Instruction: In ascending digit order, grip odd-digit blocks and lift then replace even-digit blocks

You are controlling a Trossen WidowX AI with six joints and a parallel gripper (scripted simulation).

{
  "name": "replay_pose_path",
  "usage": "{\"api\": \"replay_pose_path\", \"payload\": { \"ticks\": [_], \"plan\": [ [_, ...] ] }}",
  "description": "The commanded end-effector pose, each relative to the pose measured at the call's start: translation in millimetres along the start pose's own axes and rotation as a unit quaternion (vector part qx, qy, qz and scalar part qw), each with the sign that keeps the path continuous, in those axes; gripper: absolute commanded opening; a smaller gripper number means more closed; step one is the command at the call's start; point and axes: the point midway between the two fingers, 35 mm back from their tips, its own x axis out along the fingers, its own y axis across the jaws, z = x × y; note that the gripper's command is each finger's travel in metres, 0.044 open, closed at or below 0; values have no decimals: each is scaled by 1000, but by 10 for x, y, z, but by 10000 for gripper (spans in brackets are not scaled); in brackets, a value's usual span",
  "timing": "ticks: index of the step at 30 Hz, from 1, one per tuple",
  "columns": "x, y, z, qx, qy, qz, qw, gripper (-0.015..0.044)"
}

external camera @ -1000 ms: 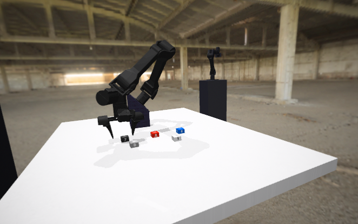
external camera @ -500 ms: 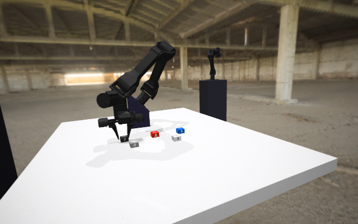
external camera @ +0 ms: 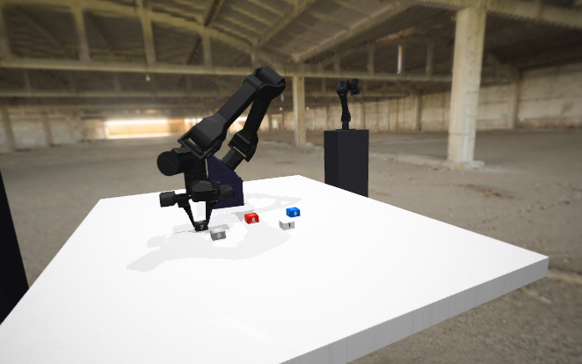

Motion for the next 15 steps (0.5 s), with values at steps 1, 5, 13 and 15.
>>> {"api": "replay_pose_path", "payload": {
  "ticks": [1,5,13,15],
  "plan": [
    [4,4,3,2,-2,2,1000,172],
    [4,4,3,2,-2,2,1000,278],
    [4,4,3,2,-2,2,1000,400],
    [-111,-2,8,2,-2,1,1000,400]
  ]
}}
